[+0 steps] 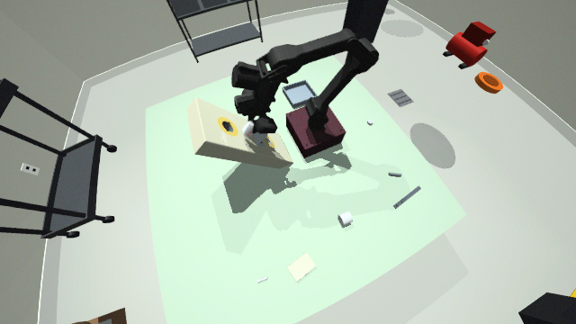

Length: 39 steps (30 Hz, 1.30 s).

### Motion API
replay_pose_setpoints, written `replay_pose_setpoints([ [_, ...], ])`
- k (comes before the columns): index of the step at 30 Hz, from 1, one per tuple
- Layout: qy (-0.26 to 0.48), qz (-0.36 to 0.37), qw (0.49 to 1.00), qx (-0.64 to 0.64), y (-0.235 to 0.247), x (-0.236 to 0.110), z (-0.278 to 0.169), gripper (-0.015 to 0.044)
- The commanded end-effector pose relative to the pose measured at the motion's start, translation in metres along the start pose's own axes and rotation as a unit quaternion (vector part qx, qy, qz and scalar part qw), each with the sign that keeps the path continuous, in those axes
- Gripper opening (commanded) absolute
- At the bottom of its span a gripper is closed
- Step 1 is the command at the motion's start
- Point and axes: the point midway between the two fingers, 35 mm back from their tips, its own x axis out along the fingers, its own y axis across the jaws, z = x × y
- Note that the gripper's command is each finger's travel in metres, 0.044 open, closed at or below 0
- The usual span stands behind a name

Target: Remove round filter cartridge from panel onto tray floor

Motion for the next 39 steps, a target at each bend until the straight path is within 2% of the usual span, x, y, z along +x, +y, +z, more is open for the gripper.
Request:
replay_pose_setpoints([
  [1,-0.008,0.000,1.000,-0.001,0.000,-0.005,0.011,0.0000],
  [20,-0.006,-0.001,1.000,-0.001,0.000,-0.094,0.014,0.0000],
  [39,0.003,-0.003,1.000,-0.004,-0.052,-0.084,0.017,0.0000],
])
